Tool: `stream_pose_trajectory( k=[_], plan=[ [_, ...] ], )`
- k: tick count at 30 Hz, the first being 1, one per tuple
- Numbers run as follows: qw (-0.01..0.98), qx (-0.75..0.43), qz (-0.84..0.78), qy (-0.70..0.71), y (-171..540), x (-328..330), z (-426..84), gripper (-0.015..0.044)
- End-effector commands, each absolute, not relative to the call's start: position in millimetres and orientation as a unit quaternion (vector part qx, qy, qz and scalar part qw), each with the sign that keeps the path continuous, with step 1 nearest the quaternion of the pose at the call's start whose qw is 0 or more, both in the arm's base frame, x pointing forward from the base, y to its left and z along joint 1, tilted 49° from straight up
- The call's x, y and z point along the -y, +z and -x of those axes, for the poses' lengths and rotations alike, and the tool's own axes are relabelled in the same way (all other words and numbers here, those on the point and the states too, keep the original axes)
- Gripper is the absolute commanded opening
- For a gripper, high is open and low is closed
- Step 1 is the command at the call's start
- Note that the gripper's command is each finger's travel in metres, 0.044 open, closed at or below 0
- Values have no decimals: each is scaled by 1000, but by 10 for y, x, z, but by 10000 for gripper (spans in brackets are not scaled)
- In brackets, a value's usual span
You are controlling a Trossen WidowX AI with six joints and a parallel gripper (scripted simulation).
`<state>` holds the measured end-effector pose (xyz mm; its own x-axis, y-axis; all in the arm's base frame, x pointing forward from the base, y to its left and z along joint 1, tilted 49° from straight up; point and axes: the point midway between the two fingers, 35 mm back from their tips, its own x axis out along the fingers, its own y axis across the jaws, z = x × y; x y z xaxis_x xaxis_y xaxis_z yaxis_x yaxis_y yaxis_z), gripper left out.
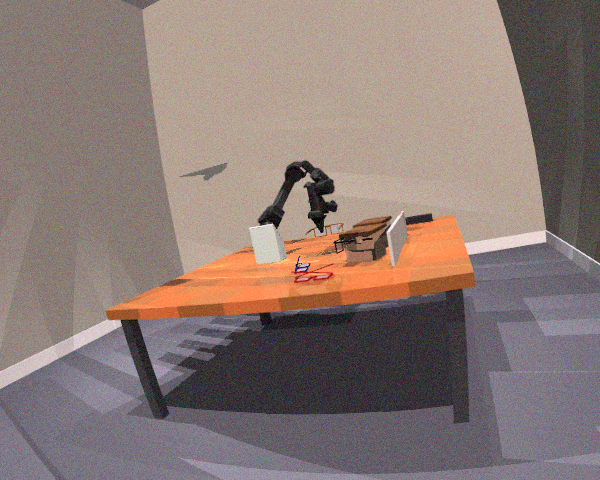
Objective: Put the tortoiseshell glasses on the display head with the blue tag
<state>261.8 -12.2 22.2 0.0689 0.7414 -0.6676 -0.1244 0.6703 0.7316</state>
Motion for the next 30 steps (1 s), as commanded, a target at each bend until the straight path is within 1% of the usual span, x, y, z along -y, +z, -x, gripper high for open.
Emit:
stream_pose_trajectory(
  k=[1,30],
  plan=[
    [684,-605,-259,316,190,78,-2617,0],
    [684,-604,-259,316,19,-120,-2637,0]
  ],
)
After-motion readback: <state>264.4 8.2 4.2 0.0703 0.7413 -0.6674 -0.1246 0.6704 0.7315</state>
